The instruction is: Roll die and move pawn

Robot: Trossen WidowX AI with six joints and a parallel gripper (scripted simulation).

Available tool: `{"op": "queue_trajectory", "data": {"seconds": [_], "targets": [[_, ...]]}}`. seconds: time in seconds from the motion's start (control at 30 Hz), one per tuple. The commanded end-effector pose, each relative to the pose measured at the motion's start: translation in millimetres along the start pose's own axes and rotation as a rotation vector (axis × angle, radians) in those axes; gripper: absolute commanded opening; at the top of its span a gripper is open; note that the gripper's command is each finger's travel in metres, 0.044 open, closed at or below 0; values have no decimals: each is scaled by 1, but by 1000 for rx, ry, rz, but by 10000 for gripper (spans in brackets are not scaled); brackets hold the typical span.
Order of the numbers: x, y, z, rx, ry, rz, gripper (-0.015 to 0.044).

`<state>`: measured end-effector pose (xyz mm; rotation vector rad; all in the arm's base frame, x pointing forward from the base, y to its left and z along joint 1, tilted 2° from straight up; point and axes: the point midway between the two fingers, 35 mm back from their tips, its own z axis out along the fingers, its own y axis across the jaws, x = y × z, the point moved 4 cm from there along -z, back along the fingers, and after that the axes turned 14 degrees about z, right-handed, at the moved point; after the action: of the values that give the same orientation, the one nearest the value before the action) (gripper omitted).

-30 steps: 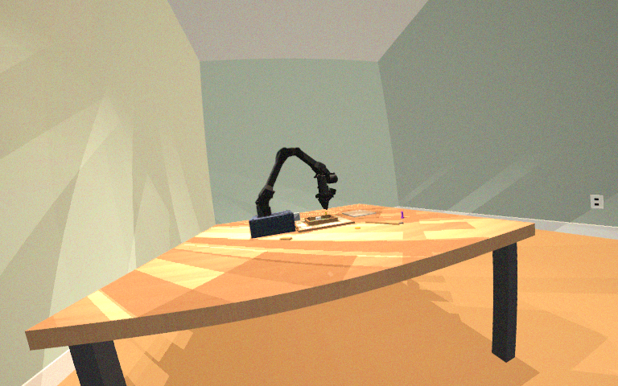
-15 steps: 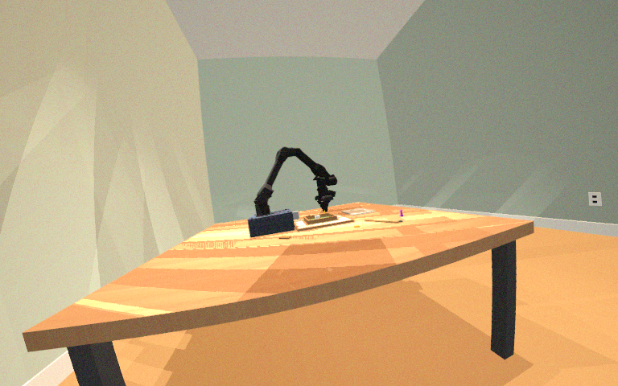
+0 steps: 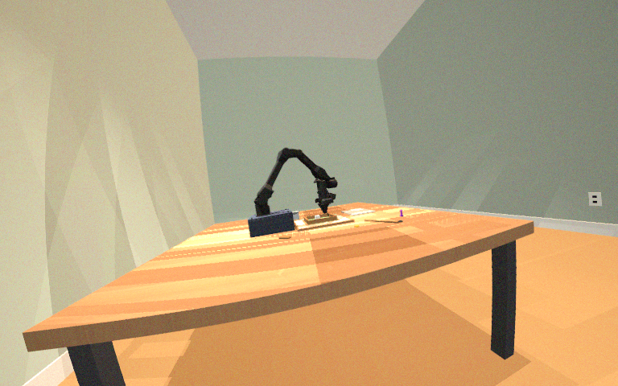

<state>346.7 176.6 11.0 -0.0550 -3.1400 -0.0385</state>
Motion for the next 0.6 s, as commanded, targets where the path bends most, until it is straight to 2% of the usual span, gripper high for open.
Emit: {"op": "queue_trajectory", "data": {"seconds": [0.0,0.27,0.57], "targets": [[0,0,1,-1,0,4,22],[-1,1,-4,-1,0,4,0],[-6,5,-69,-1,-1,4,0]]}}
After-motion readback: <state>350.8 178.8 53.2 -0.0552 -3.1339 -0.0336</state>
